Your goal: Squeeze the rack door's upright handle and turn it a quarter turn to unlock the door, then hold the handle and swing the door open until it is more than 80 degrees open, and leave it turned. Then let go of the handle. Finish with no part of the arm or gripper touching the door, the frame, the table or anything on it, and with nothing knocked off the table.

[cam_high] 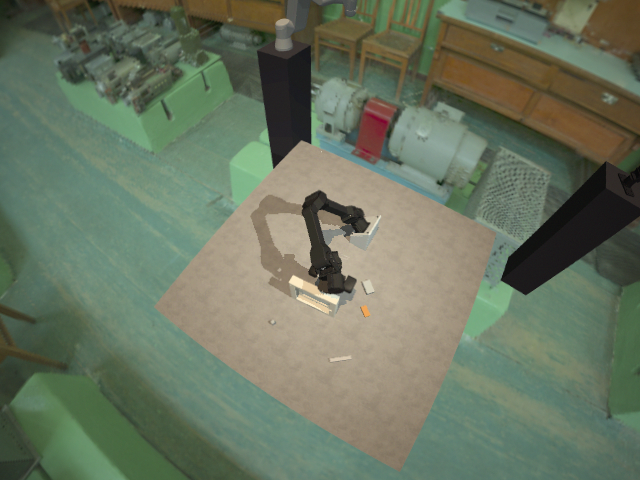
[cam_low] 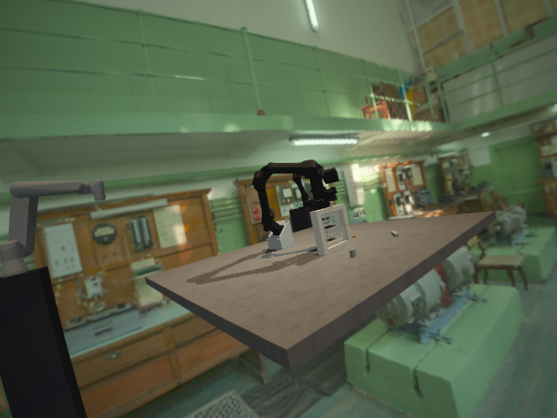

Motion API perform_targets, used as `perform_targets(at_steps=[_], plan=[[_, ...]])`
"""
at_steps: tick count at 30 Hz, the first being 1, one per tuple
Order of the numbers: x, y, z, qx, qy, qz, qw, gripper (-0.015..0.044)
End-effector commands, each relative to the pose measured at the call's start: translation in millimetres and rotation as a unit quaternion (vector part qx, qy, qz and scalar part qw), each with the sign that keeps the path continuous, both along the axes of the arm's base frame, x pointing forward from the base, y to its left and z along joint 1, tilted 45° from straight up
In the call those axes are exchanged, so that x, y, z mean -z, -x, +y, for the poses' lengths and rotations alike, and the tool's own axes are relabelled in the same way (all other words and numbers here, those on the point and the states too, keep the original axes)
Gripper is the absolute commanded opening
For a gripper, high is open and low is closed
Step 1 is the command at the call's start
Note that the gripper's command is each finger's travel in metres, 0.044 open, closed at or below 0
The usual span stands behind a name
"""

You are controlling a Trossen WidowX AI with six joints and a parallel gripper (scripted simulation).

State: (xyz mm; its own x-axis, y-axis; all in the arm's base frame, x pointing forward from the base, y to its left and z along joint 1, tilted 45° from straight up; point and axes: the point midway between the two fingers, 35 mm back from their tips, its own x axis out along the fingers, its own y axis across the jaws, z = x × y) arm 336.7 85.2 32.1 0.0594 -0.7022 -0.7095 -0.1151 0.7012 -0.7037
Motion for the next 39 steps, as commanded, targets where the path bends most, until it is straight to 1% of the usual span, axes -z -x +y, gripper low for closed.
perform_targets(at_steps=[1,4,10,14,19,24,29,34,39], plan=[[0.7,1.1,-1.1,-0.001,0.001,0.004,1.0,0.0015],[0.7,1.1,-1.1,-0.013,0.002,0.016,1.0,0.0015],[0.7,1.1,-1.1,-0.114,0.01,0.116,0.987,0.0015],[0.7,1.1,-1.1,-0.182,0.015,0.184,0.966,0.0015],[0.7,1.1,-1.1,-0.265,0.022,0.266,0.927,0.0015],[0.7,1.1,-1.1,-0.344,0.028,0.344,0.873,0.0015],[0.7,1.1,-1.1,-0.417,0.034,0.416,0.807,0.0015],[0.7,1.1,-1.1,-0.485,0.039,0.483,0.728,0.0015],[0.7,1.1,-1.1,-0.545,0.044,0.542,0.639,0.0015]])
